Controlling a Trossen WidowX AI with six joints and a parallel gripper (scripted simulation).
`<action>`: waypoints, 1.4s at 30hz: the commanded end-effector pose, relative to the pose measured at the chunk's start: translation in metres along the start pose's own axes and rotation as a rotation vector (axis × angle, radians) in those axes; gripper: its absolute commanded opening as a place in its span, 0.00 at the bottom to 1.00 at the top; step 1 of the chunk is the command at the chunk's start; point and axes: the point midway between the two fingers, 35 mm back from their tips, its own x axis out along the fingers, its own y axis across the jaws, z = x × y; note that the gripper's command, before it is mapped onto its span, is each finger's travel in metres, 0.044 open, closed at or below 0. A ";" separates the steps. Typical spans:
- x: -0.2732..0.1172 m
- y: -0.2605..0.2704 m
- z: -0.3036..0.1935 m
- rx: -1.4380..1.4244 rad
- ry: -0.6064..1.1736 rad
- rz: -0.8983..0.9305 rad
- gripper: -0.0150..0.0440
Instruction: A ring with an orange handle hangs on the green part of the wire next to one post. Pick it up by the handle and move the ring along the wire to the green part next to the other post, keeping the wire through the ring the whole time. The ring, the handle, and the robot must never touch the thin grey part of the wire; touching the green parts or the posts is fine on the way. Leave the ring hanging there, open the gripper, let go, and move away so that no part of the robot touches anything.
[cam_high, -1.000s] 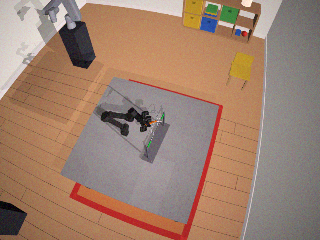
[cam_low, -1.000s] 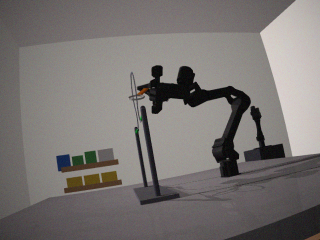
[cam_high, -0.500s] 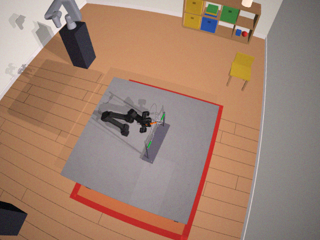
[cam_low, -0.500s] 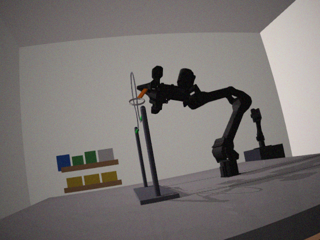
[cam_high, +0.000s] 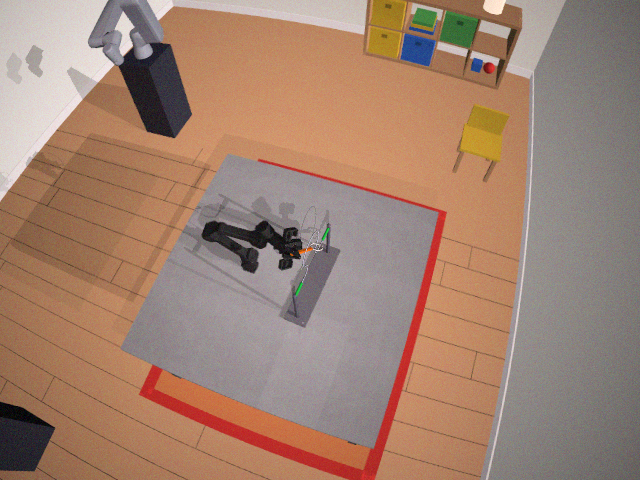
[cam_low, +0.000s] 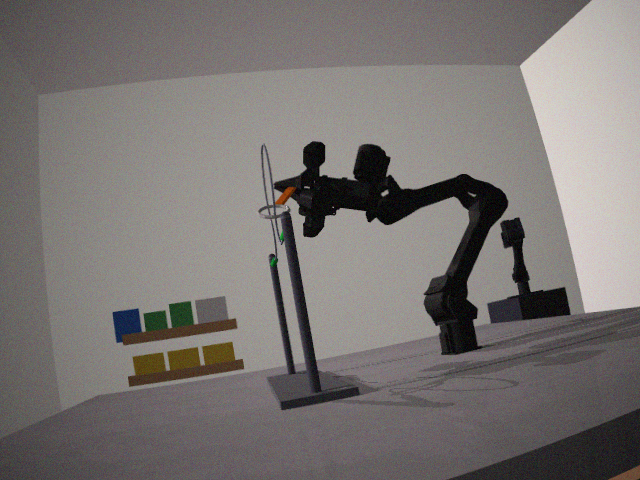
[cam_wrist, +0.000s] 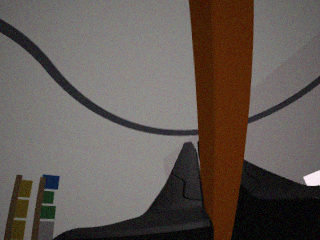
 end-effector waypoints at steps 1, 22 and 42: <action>-0.005 0.009 -0.002 0.044 0.022 0.023 0.00; -0.029 0.081 0.014 0.435 0.123 0.287 0.00; -0.056 0.135 0.059 0.848 0.121 0.533 0.00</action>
